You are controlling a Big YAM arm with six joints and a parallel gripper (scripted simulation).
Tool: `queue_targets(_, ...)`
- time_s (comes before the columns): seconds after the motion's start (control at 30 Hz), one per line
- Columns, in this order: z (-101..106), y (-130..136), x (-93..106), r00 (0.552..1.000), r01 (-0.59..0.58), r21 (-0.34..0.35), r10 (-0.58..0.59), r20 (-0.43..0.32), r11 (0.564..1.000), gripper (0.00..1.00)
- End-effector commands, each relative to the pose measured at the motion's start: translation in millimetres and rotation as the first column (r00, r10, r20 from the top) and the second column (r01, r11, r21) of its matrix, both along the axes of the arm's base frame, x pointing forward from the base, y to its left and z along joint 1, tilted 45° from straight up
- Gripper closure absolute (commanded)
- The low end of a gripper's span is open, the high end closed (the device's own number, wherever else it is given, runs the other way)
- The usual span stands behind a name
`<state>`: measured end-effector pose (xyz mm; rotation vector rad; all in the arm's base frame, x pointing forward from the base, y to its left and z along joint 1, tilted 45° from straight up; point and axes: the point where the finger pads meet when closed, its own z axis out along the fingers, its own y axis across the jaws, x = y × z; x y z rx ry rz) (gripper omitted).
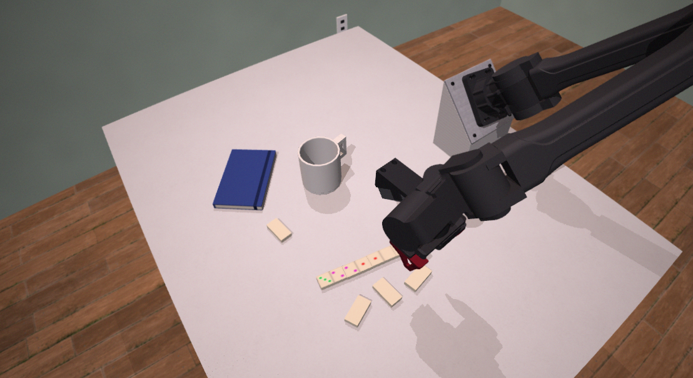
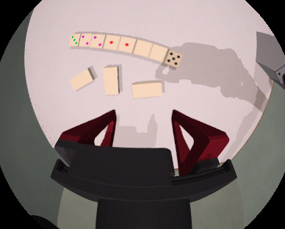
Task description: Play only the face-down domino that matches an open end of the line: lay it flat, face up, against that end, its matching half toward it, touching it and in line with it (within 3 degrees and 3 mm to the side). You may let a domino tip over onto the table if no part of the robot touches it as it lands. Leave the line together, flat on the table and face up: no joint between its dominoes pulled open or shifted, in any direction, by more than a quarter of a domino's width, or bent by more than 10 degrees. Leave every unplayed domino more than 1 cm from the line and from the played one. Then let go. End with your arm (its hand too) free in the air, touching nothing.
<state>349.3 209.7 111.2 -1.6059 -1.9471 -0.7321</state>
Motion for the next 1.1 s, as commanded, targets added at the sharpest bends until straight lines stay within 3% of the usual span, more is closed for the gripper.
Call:
queue_targets(0.0, 7.6, 3.1, 3.4, 0.999, -0.024, 0.012, 0.024, 0.042, 1.000, 0.29)
queue_targets(0.3, 9.4, 4.4, 3.7, 0.998, -0.032, 0.017, 0.031, 0.052, 0.999, 0.29)
queue_targets(0.33, 3.5, 0.9, 1.6, 1.000, -0.019, 0.011, 0.019, 0.025, 1.000, 0.29)
queue_targets(0.63, 7.2, 5.5, 1.3, 0.994, -0.079, 0.027, 0.076, 0.081, 0.997, 0.29)
queue_targets(1.07, 4.3, 4.2, -0.1, 0.994, -0.082, 0.028, 0.079, 0.075, 0.996, 0.29)
